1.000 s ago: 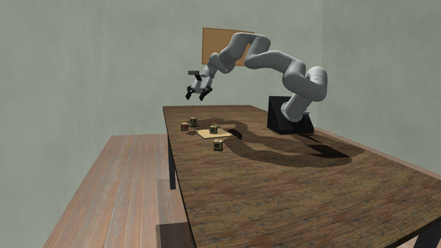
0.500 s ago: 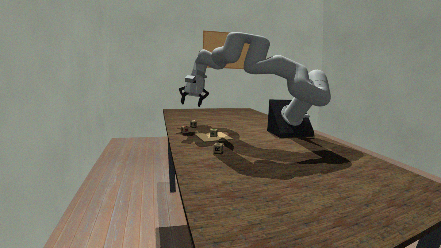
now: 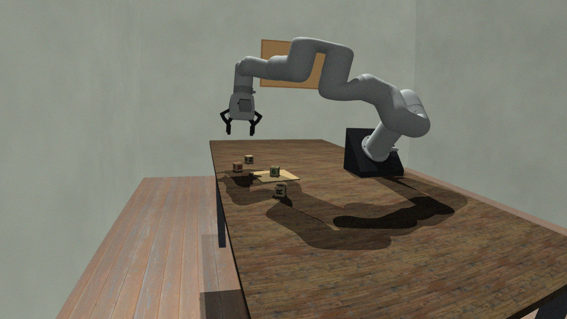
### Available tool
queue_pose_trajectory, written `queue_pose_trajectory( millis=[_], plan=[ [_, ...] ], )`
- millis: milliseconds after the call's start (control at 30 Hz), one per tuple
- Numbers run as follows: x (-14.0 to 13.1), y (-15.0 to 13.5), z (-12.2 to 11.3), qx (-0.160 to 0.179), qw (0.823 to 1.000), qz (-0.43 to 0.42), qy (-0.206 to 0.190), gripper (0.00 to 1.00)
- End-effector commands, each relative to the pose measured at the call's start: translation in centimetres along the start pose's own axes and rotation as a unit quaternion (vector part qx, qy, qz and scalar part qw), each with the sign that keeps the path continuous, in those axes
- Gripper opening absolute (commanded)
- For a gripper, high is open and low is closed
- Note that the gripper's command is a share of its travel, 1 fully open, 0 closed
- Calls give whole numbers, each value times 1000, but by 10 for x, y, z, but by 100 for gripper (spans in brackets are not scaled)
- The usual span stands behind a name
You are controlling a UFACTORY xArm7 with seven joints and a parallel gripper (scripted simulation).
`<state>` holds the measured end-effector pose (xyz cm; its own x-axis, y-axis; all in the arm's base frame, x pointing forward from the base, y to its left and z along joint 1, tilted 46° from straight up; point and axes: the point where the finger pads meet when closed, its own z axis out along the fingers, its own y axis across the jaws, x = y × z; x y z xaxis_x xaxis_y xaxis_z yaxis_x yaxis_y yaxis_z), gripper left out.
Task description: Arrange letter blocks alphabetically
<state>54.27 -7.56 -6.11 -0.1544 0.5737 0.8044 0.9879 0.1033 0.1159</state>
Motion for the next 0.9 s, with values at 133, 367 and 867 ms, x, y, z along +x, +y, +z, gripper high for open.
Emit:
queue_pose_trajectory(
  millis=[133,367,867],
  plan=[
    [31,17,-6,42,990,-118,-63,100],
    [33,18,-6,45,989,-124,-66,100],
    [33,18,-4,48,982,-169,-64,100]
  ],
)
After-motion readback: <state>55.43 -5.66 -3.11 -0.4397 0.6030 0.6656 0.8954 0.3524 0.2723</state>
